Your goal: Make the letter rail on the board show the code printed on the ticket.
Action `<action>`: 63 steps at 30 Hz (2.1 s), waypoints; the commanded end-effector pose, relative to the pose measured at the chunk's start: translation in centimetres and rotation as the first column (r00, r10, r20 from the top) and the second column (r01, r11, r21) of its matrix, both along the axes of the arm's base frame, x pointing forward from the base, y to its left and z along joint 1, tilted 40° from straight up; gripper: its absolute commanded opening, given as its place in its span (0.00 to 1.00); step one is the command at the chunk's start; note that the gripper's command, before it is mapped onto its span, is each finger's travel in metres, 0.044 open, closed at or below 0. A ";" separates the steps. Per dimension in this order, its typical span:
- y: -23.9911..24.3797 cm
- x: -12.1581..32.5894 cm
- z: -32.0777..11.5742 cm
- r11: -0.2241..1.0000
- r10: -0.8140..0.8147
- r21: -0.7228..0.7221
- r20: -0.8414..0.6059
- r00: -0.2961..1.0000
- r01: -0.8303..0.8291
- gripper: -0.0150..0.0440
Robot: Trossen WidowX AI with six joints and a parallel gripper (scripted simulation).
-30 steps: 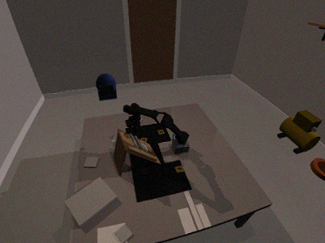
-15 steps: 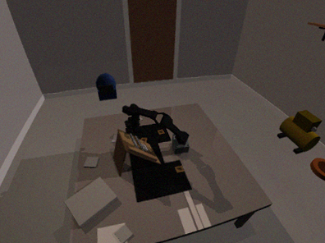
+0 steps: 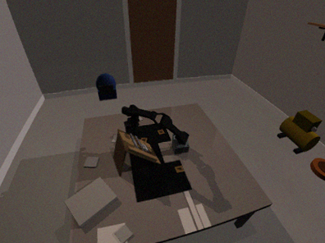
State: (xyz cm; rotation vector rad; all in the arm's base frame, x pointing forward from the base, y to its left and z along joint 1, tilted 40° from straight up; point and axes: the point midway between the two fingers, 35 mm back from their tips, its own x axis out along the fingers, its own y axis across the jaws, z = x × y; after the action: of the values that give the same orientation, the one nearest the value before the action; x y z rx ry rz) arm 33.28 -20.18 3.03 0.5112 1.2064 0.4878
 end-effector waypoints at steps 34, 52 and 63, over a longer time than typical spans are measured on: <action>0.7 1.4 -0.6 1.000 -0.003 0.003 0.003 1.000 0.003 0.25; 1.1 1.2 0.0 1.000 -0.003 0.004 0.003 1.000 0.003 0.25; 1.4 1.2 0.2 1.000 -0.003 0.004 0.003 1.000 0.003 0.25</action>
State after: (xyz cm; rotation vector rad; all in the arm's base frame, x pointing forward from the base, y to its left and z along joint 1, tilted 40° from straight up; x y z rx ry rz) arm 34.44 -18.94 2.96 0.5141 1.2075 0.4892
